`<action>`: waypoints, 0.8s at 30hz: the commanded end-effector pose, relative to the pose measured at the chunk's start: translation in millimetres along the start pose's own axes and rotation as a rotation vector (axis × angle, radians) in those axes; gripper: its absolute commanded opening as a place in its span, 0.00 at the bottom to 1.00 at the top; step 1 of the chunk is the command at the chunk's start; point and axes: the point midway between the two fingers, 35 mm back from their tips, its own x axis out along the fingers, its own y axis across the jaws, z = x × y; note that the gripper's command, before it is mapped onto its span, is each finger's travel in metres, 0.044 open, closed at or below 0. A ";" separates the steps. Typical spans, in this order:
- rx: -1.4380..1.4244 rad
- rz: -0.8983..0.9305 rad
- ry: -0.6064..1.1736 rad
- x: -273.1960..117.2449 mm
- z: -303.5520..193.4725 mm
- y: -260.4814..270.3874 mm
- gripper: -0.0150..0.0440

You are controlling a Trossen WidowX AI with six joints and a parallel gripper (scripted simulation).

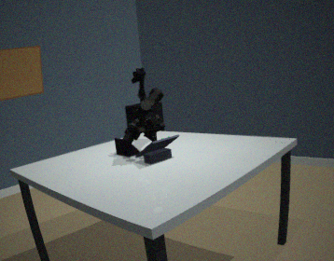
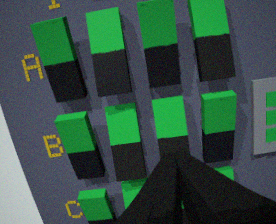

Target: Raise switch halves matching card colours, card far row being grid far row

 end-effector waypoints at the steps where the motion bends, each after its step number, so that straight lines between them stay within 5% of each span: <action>1: 0.004 -0.002 0.001 0.3 -0.3 -0.6 0.25; 24: 0.003 -0.002 0.001 2.9 -0.3 -0.6 0.25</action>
